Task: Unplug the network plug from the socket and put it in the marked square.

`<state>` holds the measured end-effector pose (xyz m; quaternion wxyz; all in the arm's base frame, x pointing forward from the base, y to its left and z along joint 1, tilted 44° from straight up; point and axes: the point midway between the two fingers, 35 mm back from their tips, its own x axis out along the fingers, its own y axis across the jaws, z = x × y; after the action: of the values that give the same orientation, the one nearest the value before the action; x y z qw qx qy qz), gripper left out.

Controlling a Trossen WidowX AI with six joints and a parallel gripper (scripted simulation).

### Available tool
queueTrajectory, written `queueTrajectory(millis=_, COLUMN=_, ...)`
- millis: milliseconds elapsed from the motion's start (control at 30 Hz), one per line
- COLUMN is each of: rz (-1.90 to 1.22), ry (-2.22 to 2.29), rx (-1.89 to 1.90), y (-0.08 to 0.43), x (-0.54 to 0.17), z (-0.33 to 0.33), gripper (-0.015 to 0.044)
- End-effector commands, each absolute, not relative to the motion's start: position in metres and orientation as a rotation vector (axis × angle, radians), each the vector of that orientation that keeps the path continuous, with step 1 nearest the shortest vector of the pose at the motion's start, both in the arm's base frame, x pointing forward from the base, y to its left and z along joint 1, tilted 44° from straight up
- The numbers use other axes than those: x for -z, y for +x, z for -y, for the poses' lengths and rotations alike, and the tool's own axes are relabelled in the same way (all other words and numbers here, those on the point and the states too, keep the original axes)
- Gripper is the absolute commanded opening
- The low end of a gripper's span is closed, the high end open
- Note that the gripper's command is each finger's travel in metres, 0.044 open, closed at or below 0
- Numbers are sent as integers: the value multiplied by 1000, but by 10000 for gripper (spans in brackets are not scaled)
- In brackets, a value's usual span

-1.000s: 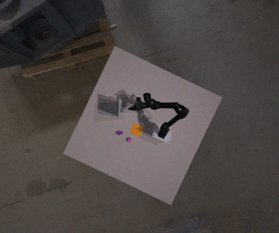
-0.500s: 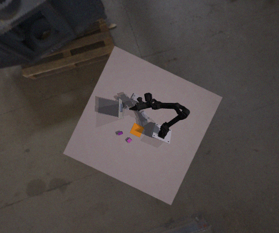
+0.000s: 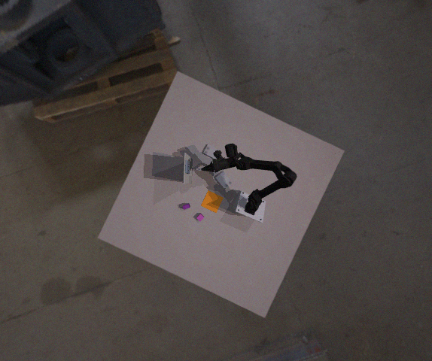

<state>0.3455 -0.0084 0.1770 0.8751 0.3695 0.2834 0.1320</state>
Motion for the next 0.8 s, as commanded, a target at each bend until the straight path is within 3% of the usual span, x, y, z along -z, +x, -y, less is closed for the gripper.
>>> queueTrajectory(millis=0, rz=-585, ry=768, rx=-278, y=342, x=-190, z=1, gripper=0)
queueTrajectory(millis=400, rz=-585, ry=771, rx=-278, y=327, x=-212, z=-19, gripper=0)
queueTrajectory(millis=767, rz=-731, ry=799, rx=-100, y=334, x=-141, z=-30, gripper=0)
